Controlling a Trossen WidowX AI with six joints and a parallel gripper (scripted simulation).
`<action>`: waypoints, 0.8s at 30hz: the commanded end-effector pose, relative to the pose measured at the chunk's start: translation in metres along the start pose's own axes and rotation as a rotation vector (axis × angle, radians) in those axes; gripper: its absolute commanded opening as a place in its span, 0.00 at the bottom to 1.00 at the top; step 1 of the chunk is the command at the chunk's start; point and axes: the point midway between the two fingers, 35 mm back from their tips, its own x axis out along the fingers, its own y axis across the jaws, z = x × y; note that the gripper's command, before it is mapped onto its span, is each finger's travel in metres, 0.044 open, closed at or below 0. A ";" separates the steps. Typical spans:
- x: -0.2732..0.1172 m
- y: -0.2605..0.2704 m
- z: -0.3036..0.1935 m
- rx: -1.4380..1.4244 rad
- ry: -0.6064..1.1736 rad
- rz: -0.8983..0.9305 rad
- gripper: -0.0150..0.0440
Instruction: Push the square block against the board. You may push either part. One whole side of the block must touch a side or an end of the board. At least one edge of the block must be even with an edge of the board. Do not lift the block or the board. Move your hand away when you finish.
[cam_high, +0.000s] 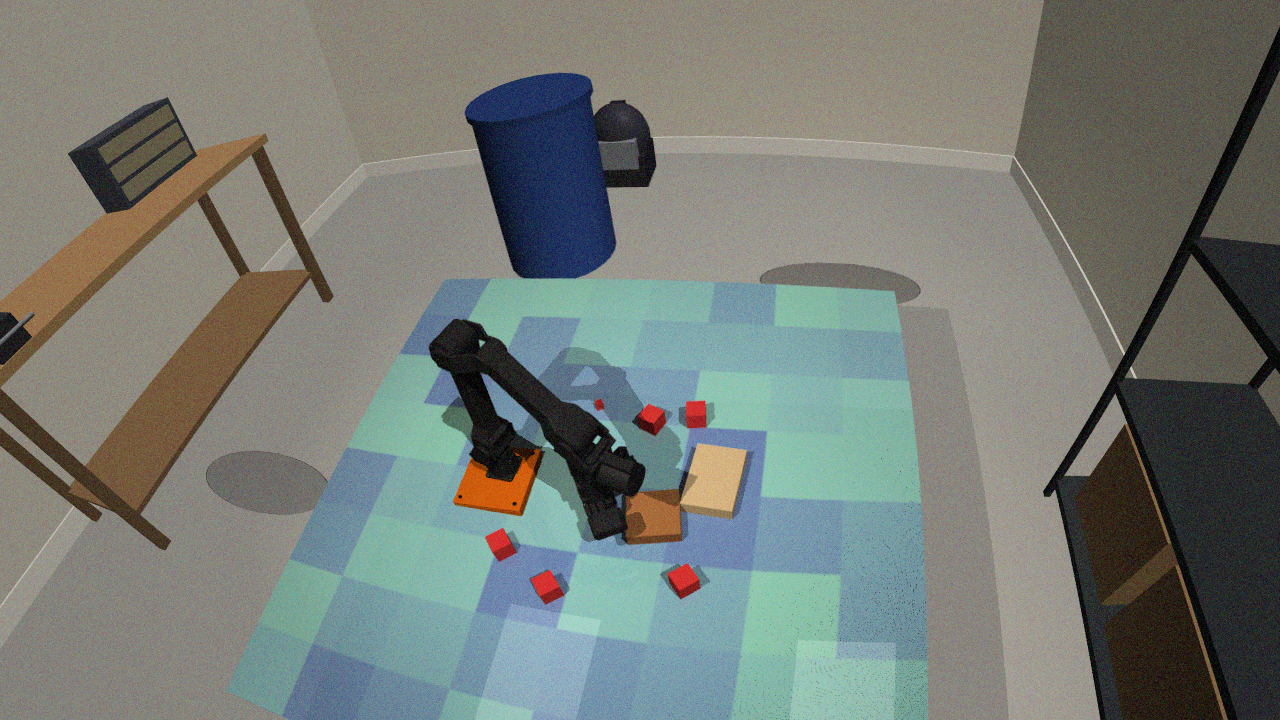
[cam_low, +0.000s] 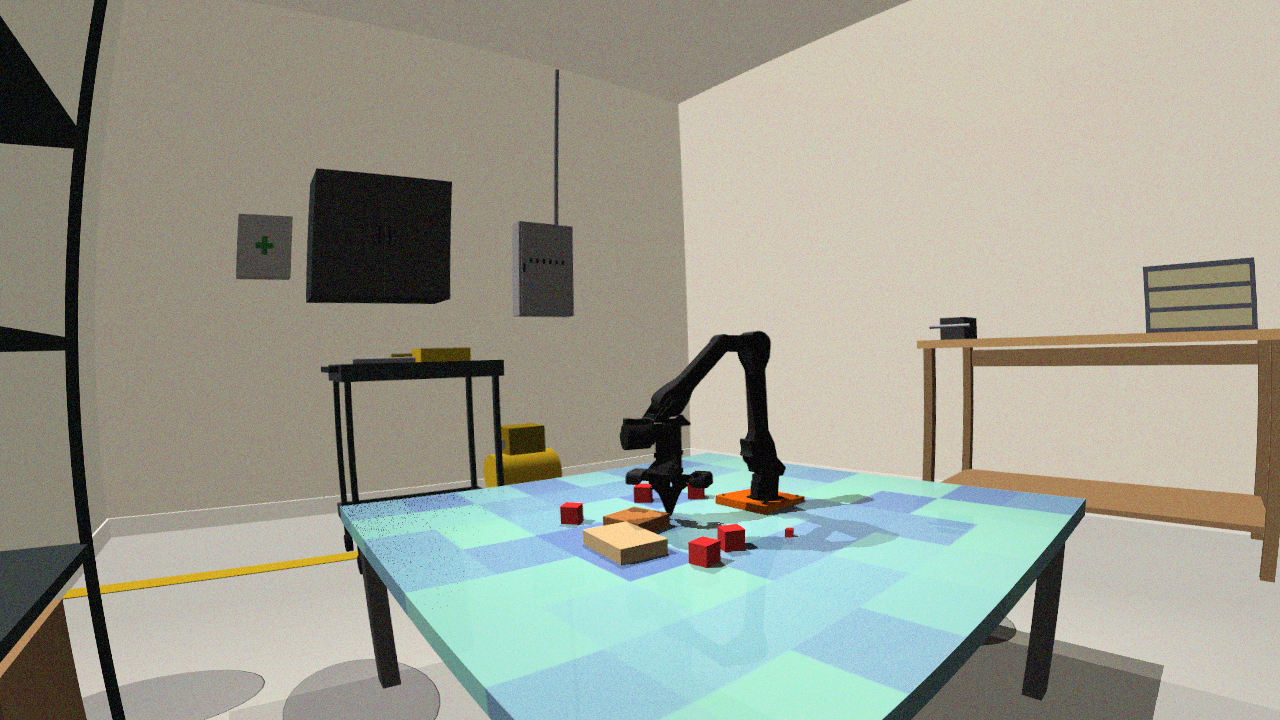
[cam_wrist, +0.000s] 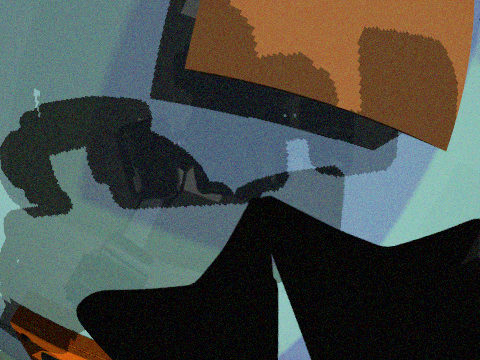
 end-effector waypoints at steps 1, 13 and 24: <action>0.002 0.002 -0.008 -0.005 0.006 0.002 0.25; -0.053 0.001 -0.007 -0.005 0.006 0.002 0.25; -0.055 -0.013 -0.001 0.256 0.005 0.000 0.25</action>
